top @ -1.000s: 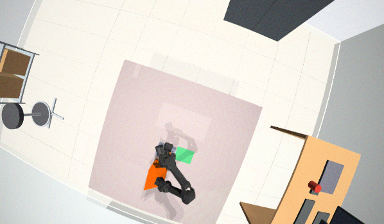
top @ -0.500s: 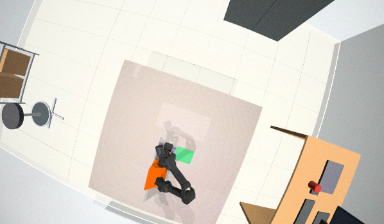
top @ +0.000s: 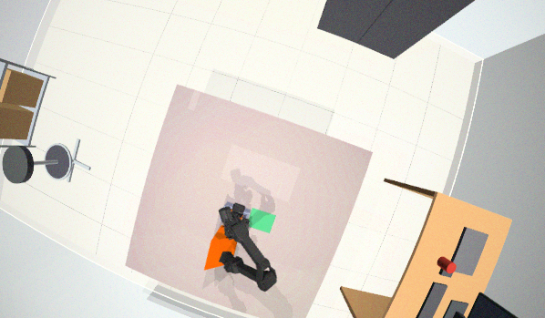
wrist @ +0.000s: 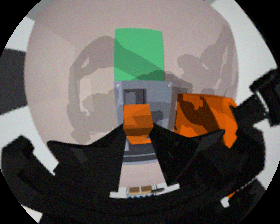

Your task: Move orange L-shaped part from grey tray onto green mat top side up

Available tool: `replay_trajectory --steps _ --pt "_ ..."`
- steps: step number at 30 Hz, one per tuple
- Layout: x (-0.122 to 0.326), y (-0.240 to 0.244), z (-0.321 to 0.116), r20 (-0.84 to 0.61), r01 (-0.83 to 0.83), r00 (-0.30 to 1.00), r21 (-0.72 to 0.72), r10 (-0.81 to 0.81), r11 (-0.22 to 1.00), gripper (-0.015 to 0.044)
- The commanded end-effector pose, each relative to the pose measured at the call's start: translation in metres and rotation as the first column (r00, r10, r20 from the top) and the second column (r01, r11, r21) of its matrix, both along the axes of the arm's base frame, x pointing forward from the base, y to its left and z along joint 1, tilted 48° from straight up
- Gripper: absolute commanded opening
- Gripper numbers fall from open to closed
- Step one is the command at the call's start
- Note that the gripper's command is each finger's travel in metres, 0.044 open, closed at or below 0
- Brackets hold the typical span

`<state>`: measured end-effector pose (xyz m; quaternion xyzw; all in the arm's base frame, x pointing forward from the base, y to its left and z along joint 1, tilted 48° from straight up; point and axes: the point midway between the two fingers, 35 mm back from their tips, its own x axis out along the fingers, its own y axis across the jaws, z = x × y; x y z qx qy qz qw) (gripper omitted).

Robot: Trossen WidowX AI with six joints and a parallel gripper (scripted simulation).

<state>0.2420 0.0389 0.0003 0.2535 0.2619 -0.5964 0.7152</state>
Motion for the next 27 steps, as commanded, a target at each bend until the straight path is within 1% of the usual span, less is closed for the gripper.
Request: replay_trajectory --steps 1,27 --pt "0.000 0.007 0.005 0.006 0.000 1.000 0.007 0.000 1.000 0.0000" --pt "-0.007 0.036 0.033 0.005 -0.001 1.000 0.007 0.001 1.000 0.0000"
